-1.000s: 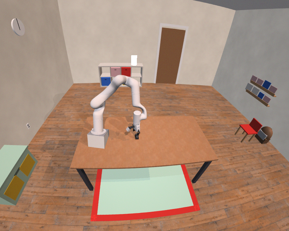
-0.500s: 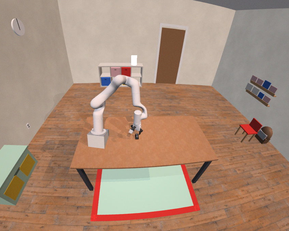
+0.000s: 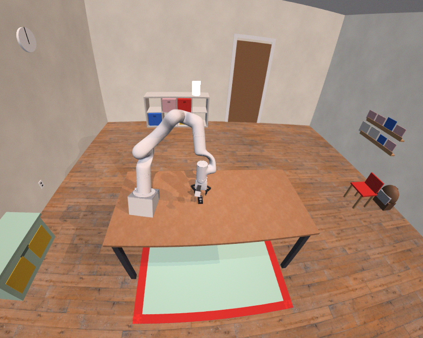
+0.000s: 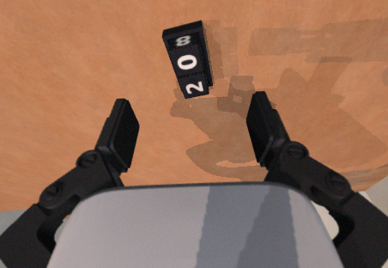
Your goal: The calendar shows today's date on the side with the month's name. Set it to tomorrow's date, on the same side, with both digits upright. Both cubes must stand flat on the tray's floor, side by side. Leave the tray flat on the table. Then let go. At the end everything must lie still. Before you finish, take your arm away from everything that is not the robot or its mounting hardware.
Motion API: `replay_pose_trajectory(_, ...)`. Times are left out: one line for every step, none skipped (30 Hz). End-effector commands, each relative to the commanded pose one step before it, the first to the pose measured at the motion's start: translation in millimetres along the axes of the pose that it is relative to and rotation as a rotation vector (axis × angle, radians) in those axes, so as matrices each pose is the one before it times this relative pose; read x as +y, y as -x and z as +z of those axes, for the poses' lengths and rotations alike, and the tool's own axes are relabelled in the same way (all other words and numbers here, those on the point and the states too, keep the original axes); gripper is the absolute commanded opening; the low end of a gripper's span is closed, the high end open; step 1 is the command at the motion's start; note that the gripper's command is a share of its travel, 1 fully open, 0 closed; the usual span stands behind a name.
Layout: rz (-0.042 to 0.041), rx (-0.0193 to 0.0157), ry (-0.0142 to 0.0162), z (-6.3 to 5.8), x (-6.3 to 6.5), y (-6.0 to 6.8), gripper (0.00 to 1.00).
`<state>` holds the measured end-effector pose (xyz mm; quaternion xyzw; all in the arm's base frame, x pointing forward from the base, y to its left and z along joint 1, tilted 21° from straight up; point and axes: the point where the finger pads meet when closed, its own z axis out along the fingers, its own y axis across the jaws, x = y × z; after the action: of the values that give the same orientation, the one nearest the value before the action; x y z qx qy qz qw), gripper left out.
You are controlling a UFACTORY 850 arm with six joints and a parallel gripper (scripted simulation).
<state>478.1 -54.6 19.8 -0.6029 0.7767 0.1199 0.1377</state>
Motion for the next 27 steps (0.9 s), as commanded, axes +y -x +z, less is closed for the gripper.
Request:
replay_pose_trajectory(-0.09359,-0.00618,-0.0153,-1.07,-1.84,0.9,1.0)
replay_pose_trajectory(-0.01603,0.00007,0.00003,-0.09,-0.21,0.15,1.0)
replay_pose_trajectory(-0.01386,0.00006,0.00003,-0.08,-0.18,0.13,1.0)
replay_pose_trajectory(-0.0118,0.00005,0.00002,-0.07,-0.16,0.11,1.0)
replay_pose_trajectory(-0.00987,0.00005,0.00002,-0.06,-0.13,0.09,1.0)
replay_pose_trajectory(-0.00807,0.00004,0.00002,-0.05,-0.11,0.07,1.0)
replay_pose_trajectory(0.0,0.0,0.0,0.0,0.0,0.0,1.0)
replay_pose_trajectory(0.0,0.0,0.0,0.0,0.0,0.0,1.0)
replay_pose_trajectory(-0.00641,0.00003,0.00001,-0.04,-0.09,0.05,1.0)
replay_pose_trajectory(-0.00492,0.00002,0.00001,-0.03,-0.07,0.04,1.0)
replay_pose_trajectory(-0.00359,0.00002,0.00001,-0.02,-0.05,0.03,1.0)
replay_pose_trajectory(-0.00246,0.00001,0.00001,-0.01,-0.03,0.02,1.0)
replay_pose_trajectory(-0.00152,0.00001,0.0,-0.01,-0.02,0.01,1.0)
replay_pose_trajectory(-0.0008,0.0,0.0,0.0,-0.01,0.01,1.0)
replay_pose_trajectory(-0.0003,0.0,0.0,0.0,0.0,0.0,1.0)
replay_pose_trajectory(-0.00004,0.0,0.0,0.0,0.0,0.0,1.0)
replay_pose_trajectory(0.0,0.0,0.0,0.0,0.0,0.0,0.47)
replay_pose_trajectory(0.0,0.0,0.0,0.0,0.0,0.0,0.47)
replay_pose_trajectory(0.0,0.0,0.0,0.0,0.0,0.0,0.47)
replay_pose_trajectory(0.0,0.0,0.0,0.0,0.0,0.0,0.47)
replay_pose_trajectory(0.0,0.0,0.0,0.0,0.0,0.0,0.47)
replay_pose_trajectory(0.0,0.0,0.0,0.0,0.0,0.0,0.47)
replay_pose_trajectory(0.0,0.0,0.0,0.0,0.0,0.0,0.47)
replay_pose_trajectory(0.0,0.0,0.0,0.0,0.0,0.0,0.47)
replay_pose_trajectory(0.0,0.0,0.0,0.0,0.0,0.0,0.47)
replay_pose_trajectory(0.0,0.0,0.0,0.0,0.0,0.0,0.47)
replay_pose_trajectory(0.0,0.0,0.0,0.0,0.0,0.0,0.47)
